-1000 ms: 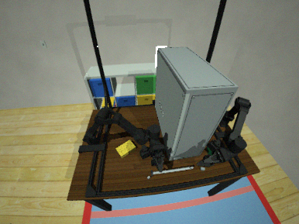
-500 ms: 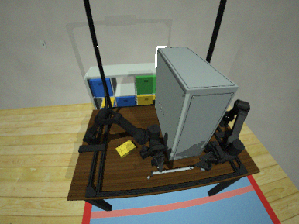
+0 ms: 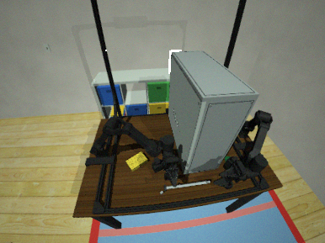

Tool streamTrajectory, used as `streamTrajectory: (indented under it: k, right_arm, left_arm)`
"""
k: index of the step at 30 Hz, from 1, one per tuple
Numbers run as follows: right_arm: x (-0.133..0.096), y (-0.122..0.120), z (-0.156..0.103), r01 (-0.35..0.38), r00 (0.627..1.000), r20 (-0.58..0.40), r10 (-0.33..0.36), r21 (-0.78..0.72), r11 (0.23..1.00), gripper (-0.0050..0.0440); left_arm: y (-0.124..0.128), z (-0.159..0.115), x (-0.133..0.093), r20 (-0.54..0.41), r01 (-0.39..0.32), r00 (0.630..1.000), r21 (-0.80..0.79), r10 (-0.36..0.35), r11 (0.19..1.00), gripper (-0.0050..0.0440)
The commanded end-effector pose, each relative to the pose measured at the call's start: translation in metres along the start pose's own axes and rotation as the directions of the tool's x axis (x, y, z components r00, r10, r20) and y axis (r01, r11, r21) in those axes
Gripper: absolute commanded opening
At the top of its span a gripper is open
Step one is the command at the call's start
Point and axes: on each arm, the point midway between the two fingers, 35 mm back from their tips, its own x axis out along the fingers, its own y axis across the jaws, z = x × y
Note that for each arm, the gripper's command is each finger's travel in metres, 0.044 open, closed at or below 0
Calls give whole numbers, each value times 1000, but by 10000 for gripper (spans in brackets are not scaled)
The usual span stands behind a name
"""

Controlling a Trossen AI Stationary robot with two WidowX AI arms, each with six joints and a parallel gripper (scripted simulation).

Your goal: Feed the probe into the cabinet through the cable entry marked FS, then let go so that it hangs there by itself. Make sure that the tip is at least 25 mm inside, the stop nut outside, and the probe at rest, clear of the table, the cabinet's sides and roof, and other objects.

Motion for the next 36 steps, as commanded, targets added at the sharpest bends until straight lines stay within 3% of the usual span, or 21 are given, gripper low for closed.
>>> streamTrajectory:
  k: [1, 13, 36]
  right_arm:
    - [0, 0, 0, -1, 1000, 4, 1, 7, 1000, 0]
    - [0, 0, 0, -1, 1000, 4, 1, 7, 1000, 0]
    - [0, 0, 0, -1, 1000, 4, 1, 7, 1000, 0]
  left_arm:
    - [-5, -2, -1, 3, 2, 1000, 7, -2, 1000, 440]
    - [-6, -3, -1, 3, 2, 1000, 10, -2, 1000, 440]
    - [-6, -2, 30, 12, 2, 1000, 10, -2, 1000, 440]
